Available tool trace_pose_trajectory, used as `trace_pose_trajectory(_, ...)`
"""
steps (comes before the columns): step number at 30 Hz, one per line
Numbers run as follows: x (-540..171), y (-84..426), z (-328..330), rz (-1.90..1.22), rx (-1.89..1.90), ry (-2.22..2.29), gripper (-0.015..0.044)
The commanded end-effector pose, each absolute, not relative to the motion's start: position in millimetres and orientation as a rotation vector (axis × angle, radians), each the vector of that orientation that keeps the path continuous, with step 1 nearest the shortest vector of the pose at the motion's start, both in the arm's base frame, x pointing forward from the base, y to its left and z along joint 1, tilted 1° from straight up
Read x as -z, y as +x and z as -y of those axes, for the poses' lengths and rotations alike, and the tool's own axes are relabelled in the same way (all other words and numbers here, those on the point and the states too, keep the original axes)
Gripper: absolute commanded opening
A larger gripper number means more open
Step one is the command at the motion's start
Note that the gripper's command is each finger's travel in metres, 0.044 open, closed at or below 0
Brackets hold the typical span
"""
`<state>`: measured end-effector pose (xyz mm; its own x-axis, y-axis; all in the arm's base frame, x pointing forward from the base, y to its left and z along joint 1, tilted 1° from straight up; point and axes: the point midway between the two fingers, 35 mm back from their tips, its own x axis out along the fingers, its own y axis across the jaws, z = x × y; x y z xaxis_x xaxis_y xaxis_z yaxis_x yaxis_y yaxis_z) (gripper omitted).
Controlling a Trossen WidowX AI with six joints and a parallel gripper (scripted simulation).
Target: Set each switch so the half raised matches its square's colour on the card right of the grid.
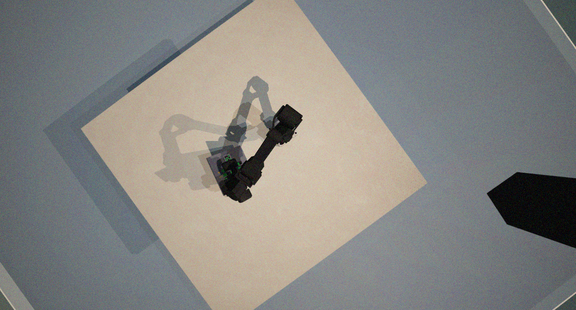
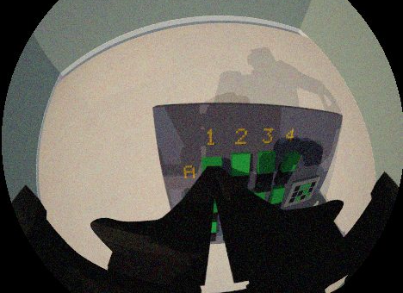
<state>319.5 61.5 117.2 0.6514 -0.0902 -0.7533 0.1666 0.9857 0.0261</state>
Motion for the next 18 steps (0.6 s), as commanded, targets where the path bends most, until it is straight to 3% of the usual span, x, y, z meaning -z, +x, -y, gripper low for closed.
trace_pose_trajectory(1,-116.8,319.8,-62.0,-0.850,0.141,0.094,0.0000)
trace_pose_trajectory(18,-115.4,321.0,-61.9,-0.850,0.141,0.094,0.0000)
